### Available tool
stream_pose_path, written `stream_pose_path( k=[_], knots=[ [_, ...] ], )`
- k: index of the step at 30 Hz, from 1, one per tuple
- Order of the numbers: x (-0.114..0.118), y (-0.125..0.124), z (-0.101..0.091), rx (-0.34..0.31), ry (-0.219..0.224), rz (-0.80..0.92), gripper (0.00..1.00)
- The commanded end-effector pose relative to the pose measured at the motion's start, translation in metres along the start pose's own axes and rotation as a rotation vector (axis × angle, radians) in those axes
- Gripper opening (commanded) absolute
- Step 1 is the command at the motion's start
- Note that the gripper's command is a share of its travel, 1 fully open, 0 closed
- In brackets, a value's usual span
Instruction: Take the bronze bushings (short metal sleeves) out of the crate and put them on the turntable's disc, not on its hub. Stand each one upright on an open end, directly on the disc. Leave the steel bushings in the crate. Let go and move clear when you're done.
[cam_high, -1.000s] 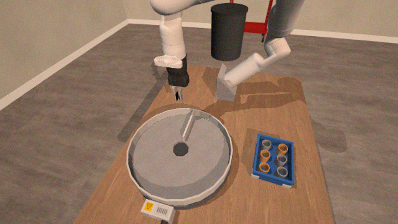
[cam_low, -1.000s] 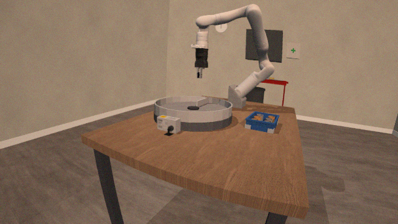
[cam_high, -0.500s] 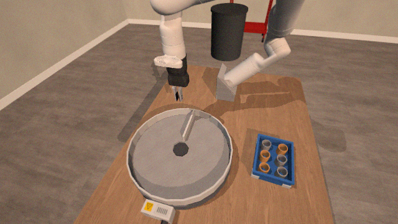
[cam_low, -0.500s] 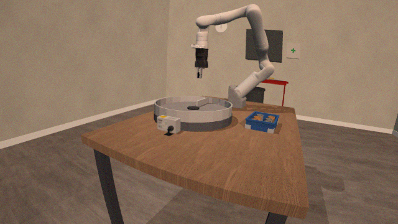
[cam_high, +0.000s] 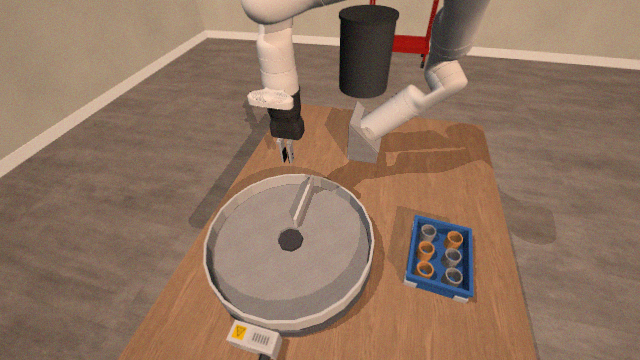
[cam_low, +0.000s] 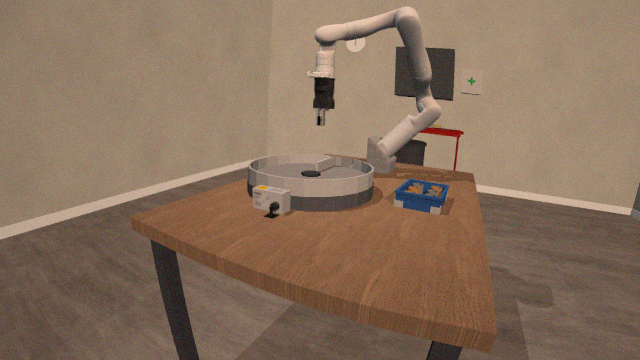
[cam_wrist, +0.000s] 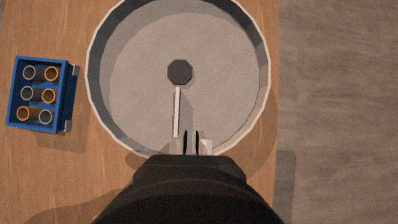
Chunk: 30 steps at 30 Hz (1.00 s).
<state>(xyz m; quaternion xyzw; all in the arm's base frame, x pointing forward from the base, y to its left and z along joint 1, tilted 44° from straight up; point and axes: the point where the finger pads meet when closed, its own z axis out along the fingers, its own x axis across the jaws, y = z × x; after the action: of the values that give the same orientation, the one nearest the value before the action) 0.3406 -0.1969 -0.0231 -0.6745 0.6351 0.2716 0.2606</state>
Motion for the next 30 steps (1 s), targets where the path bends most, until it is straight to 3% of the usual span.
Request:
stream_pose_path(
  k=[1, 7, 13, 15, 30],
  knots=[
    [0.001, -0.004, 0.0, 0.009, 0.003, 0.008, 0.36],
    [-0.004, -0.004, 0.002, 0.008, 0.0, 0.01, 0.36],
    [-0.039, -0.01, 0.009, 0.01, 0.002, 0.007, 0.36],
    [-0.039, -0.01, 0.009, 0.01, 0.002, 0.007, 0.36],
    [-0.185, -0.035, 0.045, 0.01, 0.001, 0.018, 0.36]
  ],
)
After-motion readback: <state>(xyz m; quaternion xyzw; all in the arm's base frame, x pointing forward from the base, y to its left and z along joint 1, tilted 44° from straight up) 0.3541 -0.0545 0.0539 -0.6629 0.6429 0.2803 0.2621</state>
